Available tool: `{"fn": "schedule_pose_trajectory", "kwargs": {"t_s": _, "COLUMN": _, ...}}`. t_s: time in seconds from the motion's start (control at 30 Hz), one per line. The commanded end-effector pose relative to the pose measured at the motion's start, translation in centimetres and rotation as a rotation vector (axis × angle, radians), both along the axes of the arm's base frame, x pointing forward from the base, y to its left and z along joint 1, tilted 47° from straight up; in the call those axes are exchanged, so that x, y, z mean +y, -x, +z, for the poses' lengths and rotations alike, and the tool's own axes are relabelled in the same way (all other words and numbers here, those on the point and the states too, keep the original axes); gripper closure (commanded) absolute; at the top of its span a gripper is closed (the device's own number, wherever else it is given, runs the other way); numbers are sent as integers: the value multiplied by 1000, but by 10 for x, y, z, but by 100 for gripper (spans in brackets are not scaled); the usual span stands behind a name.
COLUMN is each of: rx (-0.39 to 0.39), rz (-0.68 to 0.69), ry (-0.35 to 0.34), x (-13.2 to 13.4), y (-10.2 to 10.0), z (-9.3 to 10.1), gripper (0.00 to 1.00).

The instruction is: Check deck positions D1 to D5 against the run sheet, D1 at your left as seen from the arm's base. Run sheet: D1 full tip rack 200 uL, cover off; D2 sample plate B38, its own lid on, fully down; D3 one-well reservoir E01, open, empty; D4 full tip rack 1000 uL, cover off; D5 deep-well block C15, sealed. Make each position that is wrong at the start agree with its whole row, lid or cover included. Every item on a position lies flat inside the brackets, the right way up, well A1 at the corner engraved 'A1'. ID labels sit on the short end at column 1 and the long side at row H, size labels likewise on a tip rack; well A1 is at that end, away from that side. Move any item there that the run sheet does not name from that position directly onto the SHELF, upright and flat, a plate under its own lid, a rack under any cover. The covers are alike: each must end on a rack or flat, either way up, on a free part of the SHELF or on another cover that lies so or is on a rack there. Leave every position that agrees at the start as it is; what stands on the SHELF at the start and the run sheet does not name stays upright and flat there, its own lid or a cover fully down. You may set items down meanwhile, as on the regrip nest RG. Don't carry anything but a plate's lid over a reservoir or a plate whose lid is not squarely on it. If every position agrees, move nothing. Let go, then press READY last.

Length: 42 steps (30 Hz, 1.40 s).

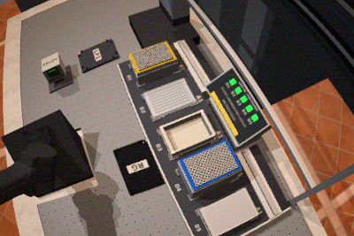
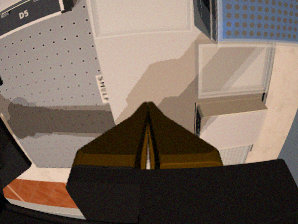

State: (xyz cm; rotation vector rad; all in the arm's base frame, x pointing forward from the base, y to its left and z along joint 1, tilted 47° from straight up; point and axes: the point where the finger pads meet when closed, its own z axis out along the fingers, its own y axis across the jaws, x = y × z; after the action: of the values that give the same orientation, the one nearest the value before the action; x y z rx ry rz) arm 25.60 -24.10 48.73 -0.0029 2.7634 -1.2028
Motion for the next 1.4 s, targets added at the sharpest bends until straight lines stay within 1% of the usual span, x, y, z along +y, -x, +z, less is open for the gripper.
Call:
{"fn": "schedule_pose_trajectory", "kwargs": {"t_s": 0.0, "rx": 65, "rz": 92, "ry": 18, "x": 0, "y": -7, "z": 11, "gripper": 100}}
{"fn": "schedule_pose_trajectory", "kwargs": {"t_s": 0.03, "rx": 89, "rz": 106, "ry": 15, "x": 0, "y": -7, "z": 6, "gripper": 100}}
{"fn": "schedule_pose_trajectory", "kwargs": {"t_s": 0.07, "rx": 105, "rz": 119, "ry": 17, "x": 0, "y": -7, "z": 5, "gripper": 100}}
{"fn": "schedule_pose_trajectory", "kwargs": {"t_s": 0.13, "rx": 134, "rz": 147, "ry": 22, "x": 0, "y": -7, "z": 5, "gripper": 100}}
{"fn": "schedule_pose_trajectory", "kwargs": {"t_s": 0.23, "rx": 143, "rz": 159, "ry": 28, "x": 1, "y": -5, "z": 7, "gripper": 100}}
{"fn": "schedule_pose_trajectory", "kwargs": {"t_s": 0.7, "rx": 348, "rz": 348, "ry": 63, "x": 1, "y": -5, "z": 7, "gripper": 100}}
{"fn": "schedule_pose_trajectory", "kwargs": {"t_s": 0.77, "rx": 348, "rz": 348, "ry": 63, "x": 1, "y": -5, "z": 7, "gripper": 100}}
{"fn": "schedule_pose_trajectory", "kwargs": {"t_s": 0.83, "rx": 377, "rz": 375, "ry": 68, "x": 1, "y": -5, "z": 7, "gripper": 100}}
{"fn": "schedule_pose_trajectory", "kwargs": {"t_s": 0.93, "rx": 383, "rz": 379, "ry": 69, "x": 1, "y": -4, "z": 7, "gripper": 100}}
{"fn": "schedule_pose_trajectory", "kwargs": {"t_s": 0.97, "rx": 368, "rz": 380, "ry": 79, "x": 12, "y": 2, "z": 4, "gripper": 100}}
{"fn": "schedule_pose_trajectory", "kwargs": {"t_s": 1.03, "rx": 353, "rz": 365, "ry": 75, "x": 18, "y": 3, "z": -4, "gripper": 100}}
{"fn": "schedule_pose_trajectory", "kwargs": {"t_s": 1.27, "rx": 363, "rz": 367, "ry": 67, "x": 41, "y": 6, "z": -32, "gripper": 100}}
{"fn": "schedule_pose_trajectory", "kwargs": {"t_s": 1.33, "rx": 363, "rz": 367, "ry": 67, "x": 41, "y": 6, "z": -32, "gripper": 100}}
{"fn": "schedule_pose_trajectory", "kwargs": {"t_s": 1.37, "rx": 363, "rz": 367, "ry": 66, "x": 44, "y": 7, "z": -35, "gripper": 100}}
